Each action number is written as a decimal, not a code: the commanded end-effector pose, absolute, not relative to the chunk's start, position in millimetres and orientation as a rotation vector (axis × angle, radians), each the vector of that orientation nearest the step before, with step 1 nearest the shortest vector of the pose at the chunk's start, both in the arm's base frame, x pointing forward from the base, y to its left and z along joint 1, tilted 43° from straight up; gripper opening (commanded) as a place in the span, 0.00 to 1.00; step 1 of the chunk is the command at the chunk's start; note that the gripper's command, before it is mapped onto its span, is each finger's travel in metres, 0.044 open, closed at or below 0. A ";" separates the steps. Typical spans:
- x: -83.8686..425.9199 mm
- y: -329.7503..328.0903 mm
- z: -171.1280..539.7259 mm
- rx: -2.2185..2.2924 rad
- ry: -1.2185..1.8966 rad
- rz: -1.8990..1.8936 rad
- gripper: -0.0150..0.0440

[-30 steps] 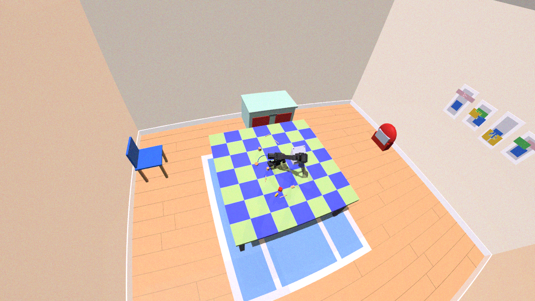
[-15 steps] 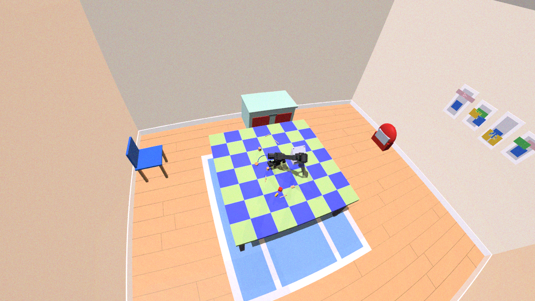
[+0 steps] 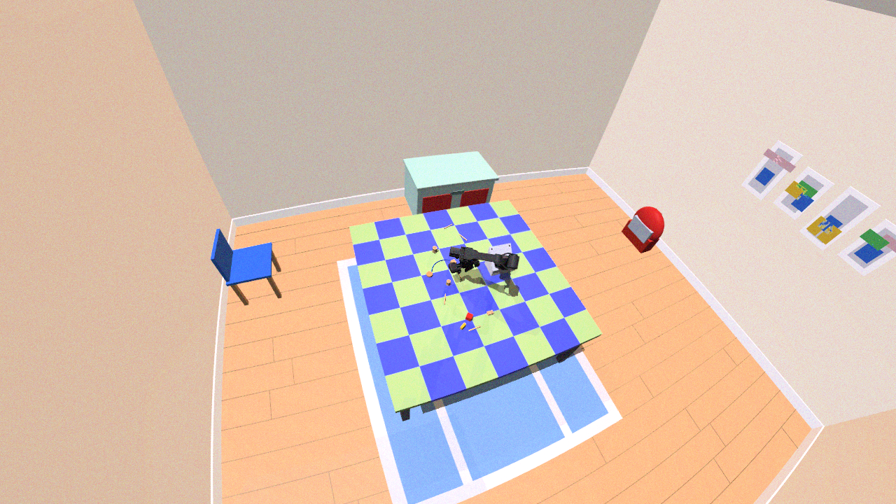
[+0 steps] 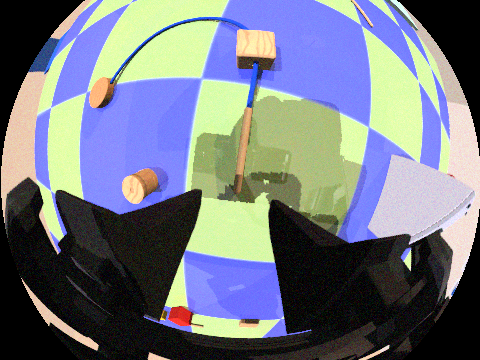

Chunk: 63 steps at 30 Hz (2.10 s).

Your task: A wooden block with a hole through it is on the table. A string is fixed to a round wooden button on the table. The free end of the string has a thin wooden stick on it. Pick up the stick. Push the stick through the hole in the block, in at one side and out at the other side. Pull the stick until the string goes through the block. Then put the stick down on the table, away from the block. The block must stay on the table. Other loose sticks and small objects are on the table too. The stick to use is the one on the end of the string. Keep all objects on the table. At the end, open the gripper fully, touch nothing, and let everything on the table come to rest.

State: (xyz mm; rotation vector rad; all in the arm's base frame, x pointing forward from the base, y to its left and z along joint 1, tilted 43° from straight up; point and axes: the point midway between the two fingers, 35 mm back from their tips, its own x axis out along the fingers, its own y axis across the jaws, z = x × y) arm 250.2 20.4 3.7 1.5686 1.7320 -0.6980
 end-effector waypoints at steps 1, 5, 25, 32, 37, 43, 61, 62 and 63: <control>251.1 7.5 21.0 1.562 1.721 -0.683 0.61; 253.5 9.8 16.4 1.574 1.711 -0.685 0.70; 255.0 -8.8 35.5 1.579 1.711 -0.688 1.00; 255.0 -8.8 35.5 1.579 1.711 -0.688 1.00; 255.0 -8.8 35.5 1.579 1.711 -0.688 1.00; 255.0 -8.8 35.5 1.579 1.711 -0.688 1.00; 255.0 -8.8 35.5 1.579 1.711 -0.688 1.00; 255.0 -8.8 35.5 1.579 1.711 -0.688 1.00; 255.0 -8.8 35.5 1.579 1.711 -0.688 1.00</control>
